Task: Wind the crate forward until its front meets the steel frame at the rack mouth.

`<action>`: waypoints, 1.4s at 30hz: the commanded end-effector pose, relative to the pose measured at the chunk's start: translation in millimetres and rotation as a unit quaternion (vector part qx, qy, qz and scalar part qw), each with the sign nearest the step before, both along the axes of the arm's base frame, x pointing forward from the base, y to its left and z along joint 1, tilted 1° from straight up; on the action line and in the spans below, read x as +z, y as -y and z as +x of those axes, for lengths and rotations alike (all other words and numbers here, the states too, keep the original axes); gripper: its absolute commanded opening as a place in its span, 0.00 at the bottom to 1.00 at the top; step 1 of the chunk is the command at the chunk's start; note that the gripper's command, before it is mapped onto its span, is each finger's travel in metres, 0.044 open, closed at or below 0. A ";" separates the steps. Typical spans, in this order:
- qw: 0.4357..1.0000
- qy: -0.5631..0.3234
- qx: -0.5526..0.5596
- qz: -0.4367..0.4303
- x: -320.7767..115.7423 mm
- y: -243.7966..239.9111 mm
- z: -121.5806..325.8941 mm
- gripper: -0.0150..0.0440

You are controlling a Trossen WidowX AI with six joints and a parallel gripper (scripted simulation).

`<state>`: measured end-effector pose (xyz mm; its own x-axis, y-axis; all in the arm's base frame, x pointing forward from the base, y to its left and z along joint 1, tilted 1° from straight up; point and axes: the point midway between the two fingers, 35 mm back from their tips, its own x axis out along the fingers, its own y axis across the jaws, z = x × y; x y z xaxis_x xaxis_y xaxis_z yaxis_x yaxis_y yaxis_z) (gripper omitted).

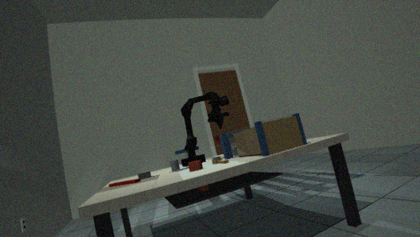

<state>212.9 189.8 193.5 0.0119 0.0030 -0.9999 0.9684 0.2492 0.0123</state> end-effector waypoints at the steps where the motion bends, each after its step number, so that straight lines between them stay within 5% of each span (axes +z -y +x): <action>1: 1.000 -0.003 0.002 0.002 0.1 -0.5 -0.4 0.25; 27: 1.000 -0.003 0.002 0.002 0.1 -0.5 -0.4 0.25; 33: 0.982 0.000 0.189 -0.002 -4.7 17.3 5.2 0.52; 42: 0.874 0.000 0.486 -0.005 -13.2 46.0 10.8 0.92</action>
